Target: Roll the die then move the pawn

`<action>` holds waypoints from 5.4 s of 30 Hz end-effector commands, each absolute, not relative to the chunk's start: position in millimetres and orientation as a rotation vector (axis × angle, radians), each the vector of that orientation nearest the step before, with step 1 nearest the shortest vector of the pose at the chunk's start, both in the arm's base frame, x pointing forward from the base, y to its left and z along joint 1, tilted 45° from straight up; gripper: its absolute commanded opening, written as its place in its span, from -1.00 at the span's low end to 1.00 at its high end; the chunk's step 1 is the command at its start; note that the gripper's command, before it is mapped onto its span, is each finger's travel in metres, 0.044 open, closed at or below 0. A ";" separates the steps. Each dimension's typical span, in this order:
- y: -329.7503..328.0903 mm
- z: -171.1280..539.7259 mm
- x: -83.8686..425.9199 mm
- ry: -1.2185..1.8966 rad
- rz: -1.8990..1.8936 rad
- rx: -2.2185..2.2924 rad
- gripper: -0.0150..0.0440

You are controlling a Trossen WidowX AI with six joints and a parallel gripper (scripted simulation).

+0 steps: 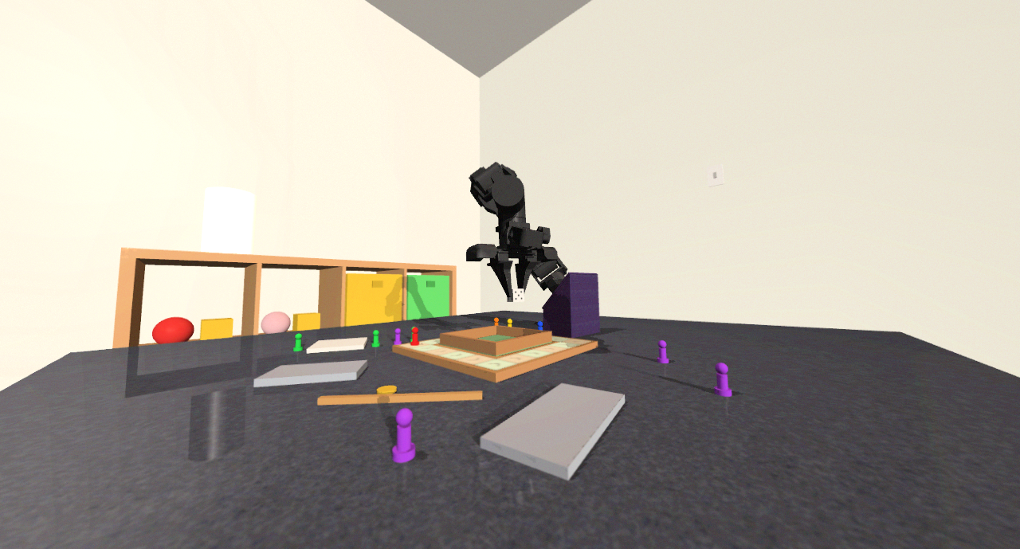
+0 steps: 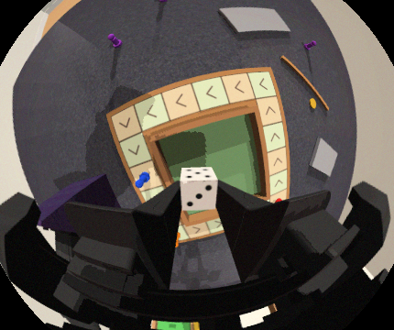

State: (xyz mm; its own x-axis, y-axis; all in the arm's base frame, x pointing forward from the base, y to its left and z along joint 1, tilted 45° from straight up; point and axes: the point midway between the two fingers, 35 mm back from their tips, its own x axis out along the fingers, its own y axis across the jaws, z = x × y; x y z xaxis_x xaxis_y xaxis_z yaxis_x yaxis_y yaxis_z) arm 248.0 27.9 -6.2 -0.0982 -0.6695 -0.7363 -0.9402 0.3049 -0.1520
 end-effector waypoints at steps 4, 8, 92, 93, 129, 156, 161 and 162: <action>11.9 -1.8 264.7 1.841 0.624 -1.571 -0.49; 1.7 0.6 272.0 1.844 0.721 -1.645 -0.49; 16.7 43.6 274.6 1.388 1.181 -1.136 1.00; 14.4 35.3 272.3 1.491 1.139 -1.193 1.00; -102.4 69.6 379.6 1.536 -0.695 -0.538 0.19; -130.1 42.4 377.3 1.536 -0.696 -0.539 0.19; -136.0 36.8 376.4 1.536 -0.697 -0.539 0.19; -137.2 35.7 376.2 1.536 -0.697 -0.539 0.19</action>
State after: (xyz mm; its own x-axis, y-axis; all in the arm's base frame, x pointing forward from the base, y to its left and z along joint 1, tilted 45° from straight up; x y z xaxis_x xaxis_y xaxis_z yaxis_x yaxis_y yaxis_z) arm 379.7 -132.3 40.9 -0.0782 -0.6981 -0.7117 0.0780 0.7075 -0.7024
